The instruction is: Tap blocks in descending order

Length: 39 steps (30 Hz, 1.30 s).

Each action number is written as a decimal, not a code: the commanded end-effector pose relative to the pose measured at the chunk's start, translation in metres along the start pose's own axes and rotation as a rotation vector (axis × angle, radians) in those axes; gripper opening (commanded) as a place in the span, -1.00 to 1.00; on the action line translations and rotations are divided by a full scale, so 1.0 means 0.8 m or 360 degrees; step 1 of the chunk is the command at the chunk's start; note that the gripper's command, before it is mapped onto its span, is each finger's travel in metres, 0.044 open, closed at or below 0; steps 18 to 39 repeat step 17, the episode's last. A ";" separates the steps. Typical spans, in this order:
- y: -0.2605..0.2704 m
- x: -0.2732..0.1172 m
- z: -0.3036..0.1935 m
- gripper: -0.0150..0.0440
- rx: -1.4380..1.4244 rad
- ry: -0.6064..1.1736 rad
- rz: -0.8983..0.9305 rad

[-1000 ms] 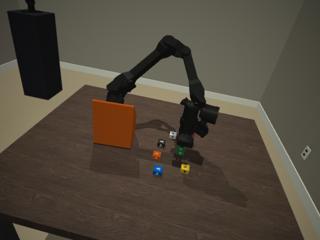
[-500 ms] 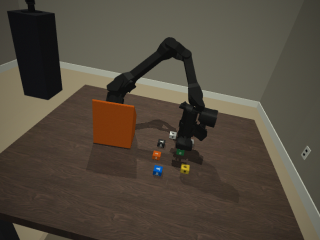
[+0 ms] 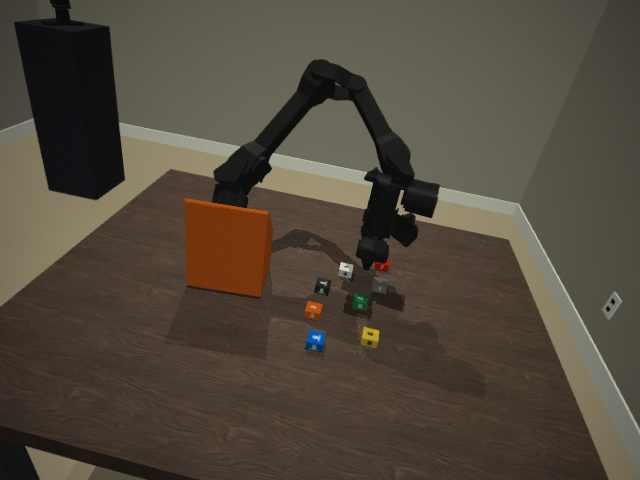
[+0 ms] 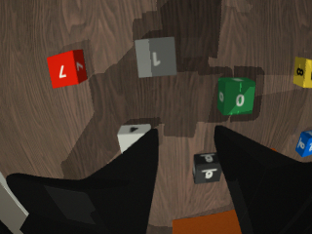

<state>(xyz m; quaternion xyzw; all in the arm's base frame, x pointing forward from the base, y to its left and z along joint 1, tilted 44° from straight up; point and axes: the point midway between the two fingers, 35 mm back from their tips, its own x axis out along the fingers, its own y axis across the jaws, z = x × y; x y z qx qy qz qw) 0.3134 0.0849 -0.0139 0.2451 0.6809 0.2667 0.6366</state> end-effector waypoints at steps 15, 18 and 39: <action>0.188 -0.073 -0.093 0.86 -0.0012 0.0008 0.0031; 0.188 -0.073 -0.093 0.86 -0.0012 0.0008 0.0031; 0.188 -0.073 -0.093 0.86 -0.0012 0.0008 0.0031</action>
